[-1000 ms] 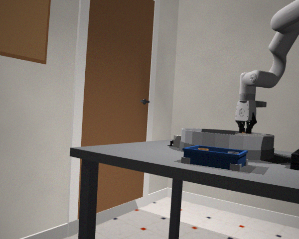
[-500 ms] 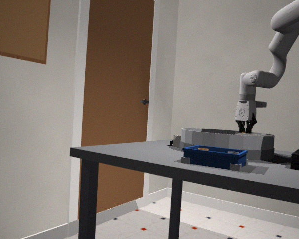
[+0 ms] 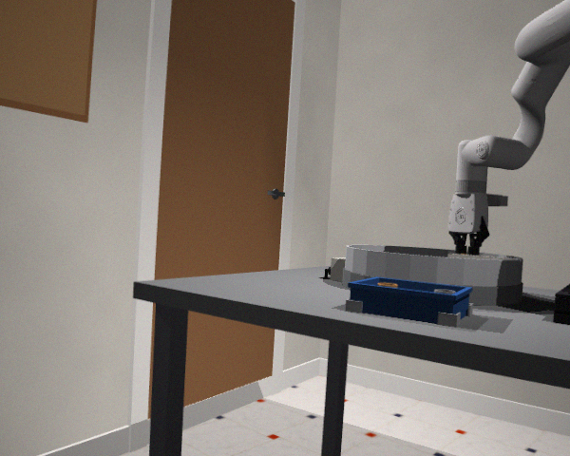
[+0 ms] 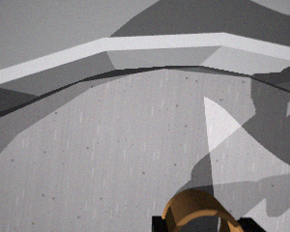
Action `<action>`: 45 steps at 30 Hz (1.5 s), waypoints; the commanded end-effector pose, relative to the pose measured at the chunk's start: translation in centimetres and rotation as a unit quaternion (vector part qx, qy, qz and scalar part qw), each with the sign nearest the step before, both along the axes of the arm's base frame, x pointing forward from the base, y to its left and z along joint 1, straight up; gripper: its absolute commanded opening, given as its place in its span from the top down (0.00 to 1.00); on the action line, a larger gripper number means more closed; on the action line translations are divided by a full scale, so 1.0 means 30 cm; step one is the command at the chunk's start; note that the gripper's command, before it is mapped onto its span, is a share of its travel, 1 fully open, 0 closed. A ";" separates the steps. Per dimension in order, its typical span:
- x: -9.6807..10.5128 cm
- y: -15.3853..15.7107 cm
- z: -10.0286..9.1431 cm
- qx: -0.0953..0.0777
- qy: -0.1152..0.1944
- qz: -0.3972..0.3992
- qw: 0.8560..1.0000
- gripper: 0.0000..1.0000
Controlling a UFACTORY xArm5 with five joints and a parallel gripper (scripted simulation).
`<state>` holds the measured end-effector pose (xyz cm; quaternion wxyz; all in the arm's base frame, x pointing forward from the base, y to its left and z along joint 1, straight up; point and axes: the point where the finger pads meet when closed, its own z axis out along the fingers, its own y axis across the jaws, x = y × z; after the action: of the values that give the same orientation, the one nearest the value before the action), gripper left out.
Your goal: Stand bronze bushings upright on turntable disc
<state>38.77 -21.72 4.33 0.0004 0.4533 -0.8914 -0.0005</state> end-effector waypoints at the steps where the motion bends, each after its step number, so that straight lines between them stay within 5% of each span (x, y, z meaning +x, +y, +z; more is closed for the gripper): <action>1: 0.005 -0.003 0.000 -0.001 -0.002 0.000 1.000 1.00; 20: 0.005 -0.003 -0.002 -0.001 -0.002 0.000 1.000 1.00; 21: 0.005 -0.003 -0.002 -0.001 -0.002 0.000 1.000 0.51; 45: 0.005 -0.003 -0.002 -0.001 -0.002 0.000 1.000 0.51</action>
<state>38.77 -21.72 4.11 0.0003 0.4533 -0.8914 -0.0005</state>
